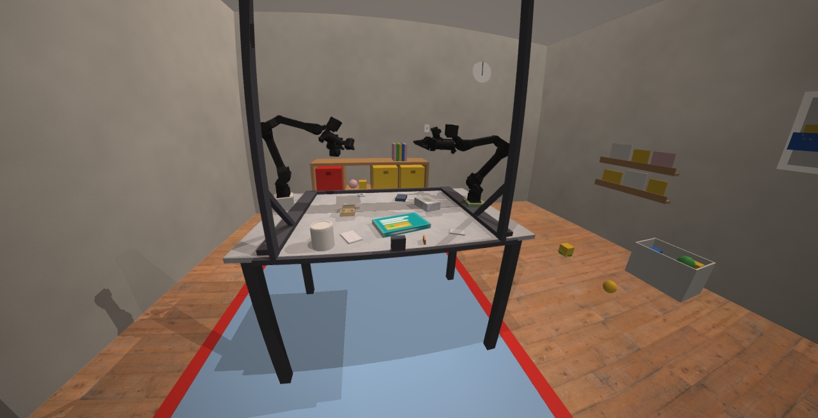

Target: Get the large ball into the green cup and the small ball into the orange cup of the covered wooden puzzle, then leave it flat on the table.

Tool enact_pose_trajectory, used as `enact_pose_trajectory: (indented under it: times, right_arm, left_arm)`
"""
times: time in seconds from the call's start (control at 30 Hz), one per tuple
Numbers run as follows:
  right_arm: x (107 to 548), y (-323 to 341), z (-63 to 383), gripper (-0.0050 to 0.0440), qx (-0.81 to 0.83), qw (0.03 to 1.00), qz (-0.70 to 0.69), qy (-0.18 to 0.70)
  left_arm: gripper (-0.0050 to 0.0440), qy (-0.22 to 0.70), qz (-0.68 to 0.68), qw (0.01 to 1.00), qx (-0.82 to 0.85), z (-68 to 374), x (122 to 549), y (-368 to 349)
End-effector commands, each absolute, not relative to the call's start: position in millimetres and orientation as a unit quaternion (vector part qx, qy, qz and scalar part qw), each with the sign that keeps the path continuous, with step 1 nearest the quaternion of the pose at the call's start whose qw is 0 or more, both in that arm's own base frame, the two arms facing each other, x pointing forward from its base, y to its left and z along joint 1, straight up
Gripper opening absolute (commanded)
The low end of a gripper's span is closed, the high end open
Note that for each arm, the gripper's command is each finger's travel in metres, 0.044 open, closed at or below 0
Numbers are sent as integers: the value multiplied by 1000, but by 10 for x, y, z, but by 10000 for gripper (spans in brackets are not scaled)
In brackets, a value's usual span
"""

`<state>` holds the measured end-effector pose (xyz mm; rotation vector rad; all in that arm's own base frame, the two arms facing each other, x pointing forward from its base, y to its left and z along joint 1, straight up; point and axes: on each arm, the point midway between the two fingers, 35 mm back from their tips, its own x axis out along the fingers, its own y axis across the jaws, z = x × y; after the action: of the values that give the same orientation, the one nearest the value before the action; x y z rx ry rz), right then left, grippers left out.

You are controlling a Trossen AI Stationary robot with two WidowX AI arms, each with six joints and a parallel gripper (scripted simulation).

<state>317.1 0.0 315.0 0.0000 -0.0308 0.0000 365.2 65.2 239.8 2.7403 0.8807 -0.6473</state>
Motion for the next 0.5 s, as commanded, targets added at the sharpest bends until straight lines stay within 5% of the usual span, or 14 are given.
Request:
enact_pose_trajectory:
  times: [0.0, 0.47]
  right_arm:
    - [3157, 0, 3229, 400, 0, 1000, 0, -25]
    - [3157, 0, 3229, 400, 0, 1000, 0, -25]
  left_arm:
    - [400, 296, -209, 99, 927, 2473, 3651, 652]
    - [400, 243, -305, 231, 891, 1901, 3927, -75]
